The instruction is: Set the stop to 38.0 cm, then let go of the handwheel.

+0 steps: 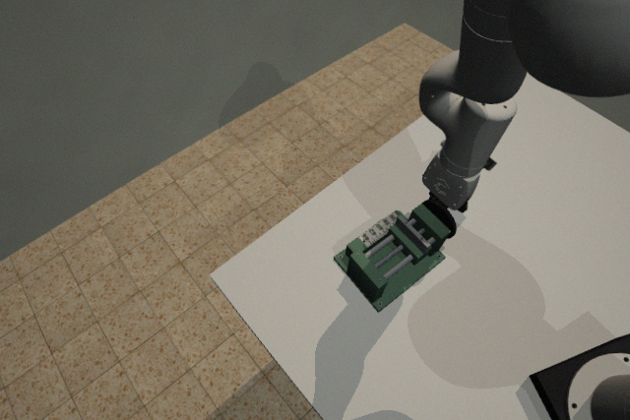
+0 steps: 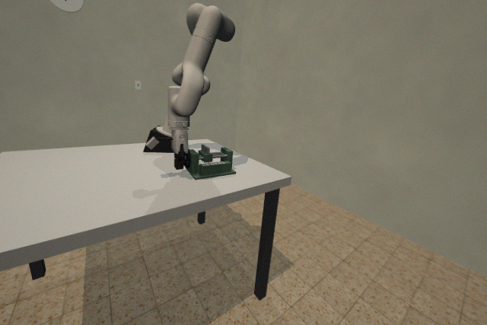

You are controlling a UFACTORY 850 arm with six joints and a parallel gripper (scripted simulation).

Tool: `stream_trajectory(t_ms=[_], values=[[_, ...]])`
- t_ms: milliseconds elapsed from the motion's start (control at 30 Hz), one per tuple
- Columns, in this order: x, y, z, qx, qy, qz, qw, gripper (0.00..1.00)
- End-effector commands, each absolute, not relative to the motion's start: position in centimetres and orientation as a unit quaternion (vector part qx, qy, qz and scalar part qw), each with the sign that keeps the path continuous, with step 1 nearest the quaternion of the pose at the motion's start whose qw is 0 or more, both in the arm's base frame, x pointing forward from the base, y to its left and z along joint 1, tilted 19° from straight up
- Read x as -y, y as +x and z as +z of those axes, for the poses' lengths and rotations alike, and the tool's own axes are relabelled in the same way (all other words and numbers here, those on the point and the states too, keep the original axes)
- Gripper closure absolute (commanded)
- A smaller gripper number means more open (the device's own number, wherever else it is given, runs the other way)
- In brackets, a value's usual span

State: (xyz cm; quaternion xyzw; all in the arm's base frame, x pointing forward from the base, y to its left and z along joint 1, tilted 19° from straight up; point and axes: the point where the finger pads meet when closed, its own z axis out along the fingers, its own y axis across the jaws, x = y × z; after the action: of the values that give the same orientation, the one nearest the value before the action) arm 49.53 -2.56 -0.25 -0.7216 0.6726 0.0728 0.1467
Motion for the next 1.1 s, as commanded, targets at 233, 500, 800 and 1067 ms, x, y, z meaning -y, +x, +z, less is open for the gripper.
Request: stream_trajectory(t_ms=[233, 500, 800, 1067], values=[[3.4, 49.5, 2.3, -0.673, -0.722, 0.074, 0.146, 0.94], [4.1, 47.7, 4.0, -0.673, -0.722, 0.074, 0.146, 0.94], [4.3, 45.2, 4.0, -0.673, -0.722, 0.074, 0.146, 0.94], [4.2, 44.3, 3.5, -0.673, -0.722, 0.074, 0.146, 0.94]])
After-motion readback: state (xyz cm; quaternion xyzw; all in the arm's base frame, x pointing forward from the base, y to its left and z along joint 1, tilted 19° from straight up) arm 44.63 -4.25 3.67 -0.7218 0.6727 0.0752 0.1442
